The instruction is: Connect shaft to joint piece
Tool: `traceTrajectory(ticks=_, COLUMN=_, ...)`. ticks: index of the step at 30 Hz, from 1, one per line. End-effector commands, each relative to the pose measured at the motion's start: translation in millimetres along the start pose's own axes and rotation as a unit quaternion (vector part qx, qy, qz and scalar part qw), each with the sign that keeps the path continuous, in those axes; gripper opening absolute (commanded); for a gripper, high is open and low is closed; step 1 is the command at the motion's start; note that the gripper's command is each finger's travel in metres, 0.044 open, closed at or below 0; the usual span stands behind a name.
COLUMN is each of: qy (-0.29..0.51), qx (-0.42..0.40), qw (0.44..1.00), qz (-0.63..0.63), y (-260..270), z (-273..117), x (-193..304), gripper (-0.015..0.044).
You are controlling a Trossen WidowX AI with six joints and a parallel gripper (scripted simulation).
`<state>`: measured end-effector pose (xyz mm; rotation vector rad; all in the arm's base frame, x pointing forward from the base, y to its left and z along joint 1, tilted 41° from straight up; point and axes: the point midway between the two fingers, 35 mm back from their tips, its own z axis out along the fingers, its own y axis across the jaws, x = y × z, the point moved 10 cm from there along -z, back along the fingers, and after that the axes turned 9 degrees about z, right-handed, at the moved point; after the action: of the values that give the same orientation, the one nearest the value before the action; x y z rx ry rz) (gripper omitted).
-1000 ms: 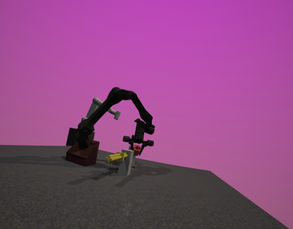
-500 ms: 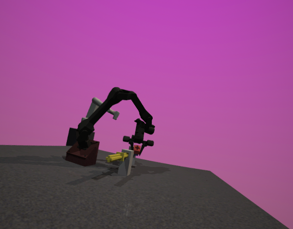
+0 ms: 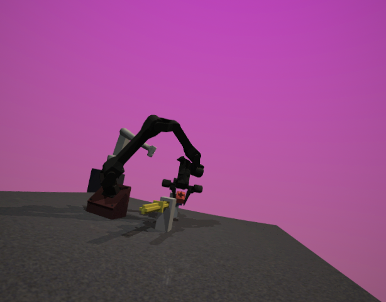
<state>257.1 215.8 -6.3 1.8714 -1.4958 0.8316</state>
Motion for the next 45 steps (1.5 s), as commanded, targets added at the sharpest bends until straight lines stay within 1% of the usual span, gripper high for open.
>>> traceTrajectory(ticks=1, qy=-0.006, qx=-0.002, qw=1.0, qz=0.003, y=0, z=1, x=1, gripper=0.0)
traceTrajectory(ticks=13, qy=-0.106, qx=-0.022, qw=0.993, qz=0.049, y=0, z=12, x=25, gripper=0.0)
traceTrajectory(ticks=25, qy=-0.204, qx=-0.033, qw=0.974, qz=0.095, y=5, z=28, x=45, gripper=0.0)
traceTrajectory(ticks=34, qy=-0.222, qx=-0.034, qw=0.969, qz=0.102, y=6, z=32, x=48, gripper=0.0)
traceTrajectory(ticks=45, qy=-0.223, qx=-0.034, qw=0.969, qz=0.102, y=6, z=32, x=48, gripper=0.0)
